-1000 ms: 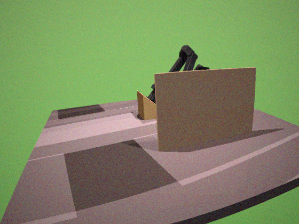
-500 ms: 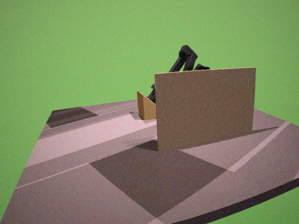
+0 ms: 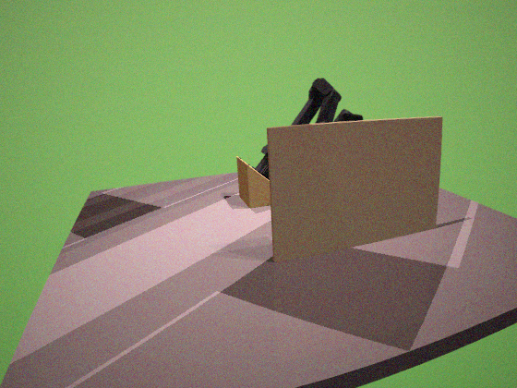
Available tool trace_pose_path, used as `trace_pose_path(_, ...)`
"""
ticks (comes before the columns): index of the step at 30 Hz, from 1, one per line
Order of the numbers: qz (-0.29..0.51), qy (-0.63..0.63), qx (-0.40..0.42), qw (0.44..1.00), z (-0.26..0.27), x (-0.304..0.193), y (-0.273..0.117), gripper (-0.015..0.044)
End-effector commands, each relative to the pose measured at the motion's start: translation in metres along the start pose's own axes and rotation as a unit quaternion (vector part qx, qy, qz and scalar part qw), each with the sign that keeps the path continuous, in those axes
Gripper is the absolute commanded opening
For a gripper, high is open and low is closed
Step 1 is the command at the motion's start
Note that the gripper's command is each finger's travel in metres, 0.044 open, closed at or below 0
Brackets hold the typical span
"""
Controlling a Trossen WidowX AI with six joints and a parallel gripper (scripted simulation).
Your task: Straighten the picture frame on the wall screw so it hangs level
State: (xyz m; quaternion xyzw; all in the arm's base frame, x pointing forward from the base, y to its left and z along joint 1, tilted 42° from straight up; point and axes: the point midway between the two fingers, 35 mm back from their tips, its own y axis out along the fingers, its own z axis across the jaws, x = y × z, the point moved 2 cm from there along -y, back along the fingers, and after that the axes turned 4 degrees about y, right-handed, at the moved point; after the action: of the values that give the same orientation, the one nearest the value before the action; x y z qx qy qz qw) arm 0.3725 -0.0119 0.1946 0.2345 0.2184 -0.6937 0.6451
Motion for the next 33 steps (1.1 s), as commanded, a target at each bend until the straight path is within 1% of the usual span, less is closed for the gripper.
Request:
trace_pose_path(1,0.000,0.002,0.010,1.000,0.0067,-0.0008,0.0002,0.0000)
trace_pose_path(33,0.000,0.002,0.010,1.000,0.0048,0.0010,0.0003,0.0000)
